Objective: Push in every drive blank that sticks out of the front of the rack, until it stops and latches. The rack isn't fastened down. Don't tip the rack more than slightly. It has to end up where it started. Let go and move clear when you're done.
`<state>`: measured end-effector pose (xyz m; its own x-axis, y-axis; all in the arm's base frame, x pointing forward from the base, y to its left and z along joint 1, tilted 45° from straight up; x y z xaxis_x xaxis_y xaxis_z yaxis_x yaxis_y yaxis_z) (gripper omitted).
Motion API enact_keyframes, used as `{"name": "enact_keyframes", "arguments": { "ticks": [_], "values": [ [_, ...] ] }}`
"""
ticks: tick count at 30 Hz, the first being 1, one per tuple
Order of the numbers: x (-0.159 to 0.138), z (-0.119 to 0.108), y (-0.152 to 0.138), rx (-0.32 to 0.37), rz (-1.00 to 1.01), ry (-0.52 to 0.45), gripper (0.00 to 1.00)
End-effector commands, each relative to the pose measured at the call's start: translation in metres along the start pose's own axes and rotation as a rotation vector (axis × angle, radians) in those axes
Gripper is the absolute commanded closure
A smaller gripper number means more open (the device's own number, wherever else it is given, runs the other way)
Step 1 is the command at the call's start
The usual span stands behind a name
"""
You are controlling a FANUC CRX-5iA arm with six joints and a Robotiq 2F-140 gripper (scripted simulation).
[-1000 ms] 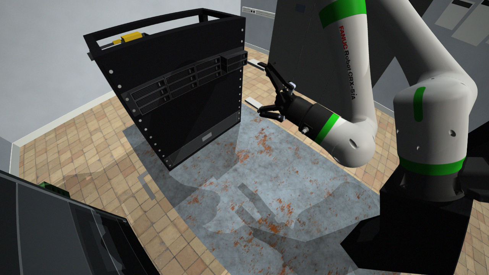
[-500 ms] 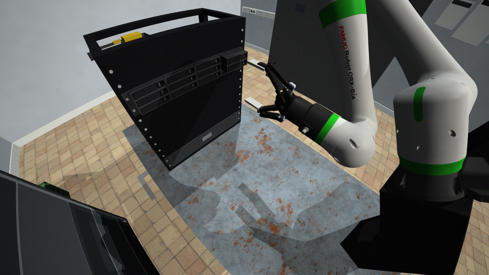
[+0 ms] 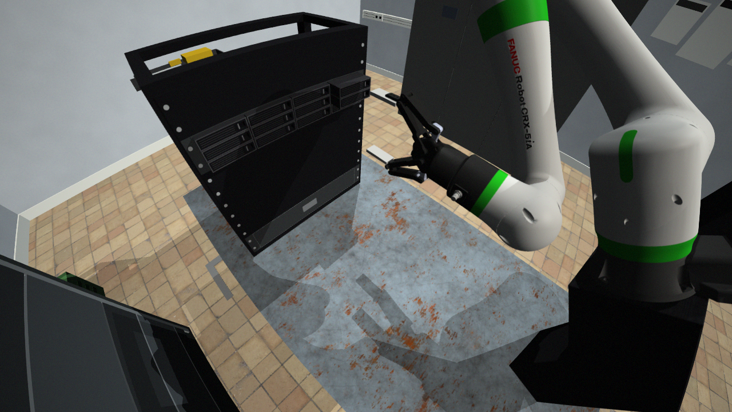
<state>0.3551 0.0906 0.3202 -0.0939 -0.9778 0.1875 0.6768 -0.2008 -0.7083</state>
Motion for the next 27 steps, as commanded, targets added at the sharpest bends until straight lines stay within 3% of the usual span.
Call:
{"name": "enact_keyframes", "arguments": {
  "ticks": [1, 17, 27],
  "values": [
    [0.000, 0.000, 0.000, 0.001, 0.000, 0.000, 0.00],
    [0.000, -0.001, 0.000, 0.001, 0.000, 0.000, 0.00],
    [-0.010, -0.037, 0.012, 0.001, 0.000, 0.000, 0.00]
  ]
}}
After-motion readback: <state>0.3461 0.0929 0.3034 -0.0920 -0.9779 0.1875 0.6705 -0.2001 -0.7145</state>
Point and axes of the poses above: the point where the finger pads meet when closed, its own z axis out along the fingers, its own y axis across the jaws, x = y × z, the point moved 9 cm from there along -z, back along the fingers, and after that the axes turned 1 degree about -z, right-handed, at the moved point
